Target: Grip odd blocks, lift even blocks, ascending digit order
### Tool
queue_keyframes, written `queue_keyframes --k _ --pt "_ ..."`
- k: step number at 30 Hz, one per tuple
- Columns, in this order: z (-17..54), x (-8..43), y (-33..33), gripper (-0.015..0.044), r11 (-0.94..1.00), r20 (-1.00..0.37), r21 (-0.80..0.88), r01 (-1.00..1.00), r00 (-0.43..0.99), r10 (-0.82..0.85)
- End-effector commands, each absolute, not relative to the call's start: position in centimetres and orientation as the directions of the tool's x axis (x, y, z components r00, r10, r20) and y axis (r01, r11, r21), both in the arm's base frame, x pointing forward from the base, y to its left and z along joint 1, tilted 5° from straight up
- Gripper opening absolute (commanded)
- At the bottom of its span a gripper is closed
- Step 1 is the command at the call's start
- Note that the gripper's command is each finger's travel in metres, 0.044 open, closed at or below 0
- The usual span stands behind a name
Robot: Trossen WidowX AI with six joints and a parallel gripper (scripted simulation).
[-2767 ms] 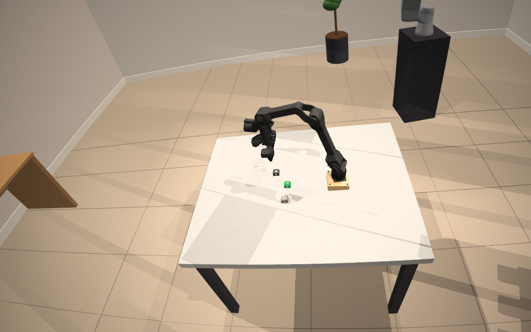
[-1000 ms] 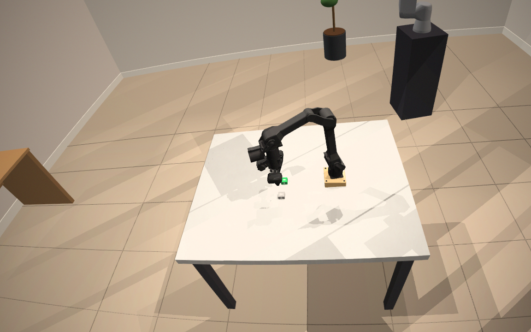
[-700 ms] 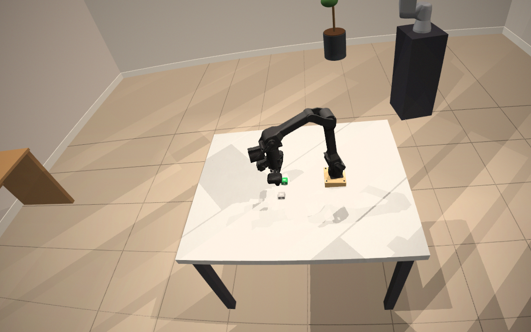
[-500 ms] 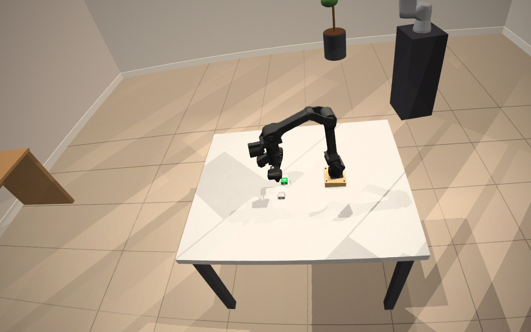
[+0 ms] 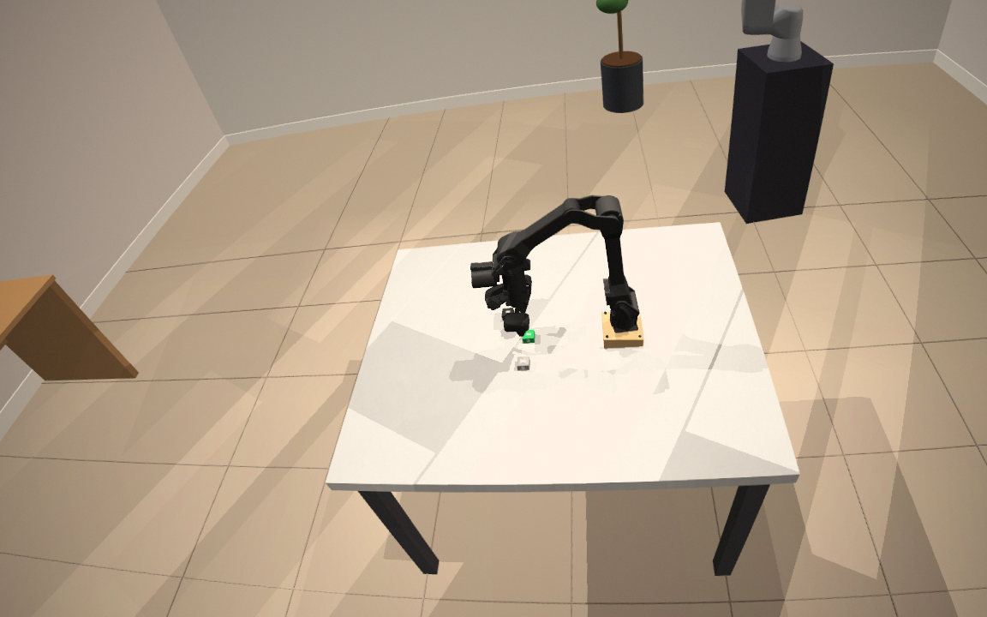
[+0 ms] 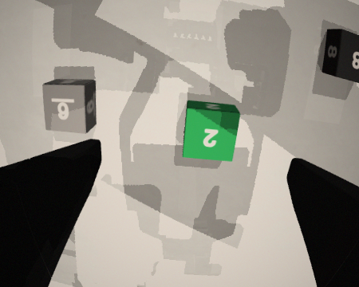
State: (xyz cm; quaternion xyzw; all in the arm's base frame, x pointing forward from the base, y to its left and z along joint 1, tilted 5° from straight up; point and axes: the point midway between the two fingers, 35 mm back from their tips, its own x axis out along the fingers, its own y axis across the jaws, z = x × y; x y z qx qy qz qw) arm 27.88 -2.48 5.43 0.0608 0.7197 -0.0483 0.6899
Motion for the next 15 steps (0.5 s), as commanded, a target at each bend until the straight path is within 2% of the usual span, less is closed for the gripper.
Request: queue_keyframes --k 1,15 --pt "2.9 27.1 -2.5 0.0400 0.989 -0.998 0.011 0.149 -0.059 0.020" --pt "1.2 27.0 -2.5 0.0400 0.989 -0.998 0.011 0.149 -0.059 0.020"
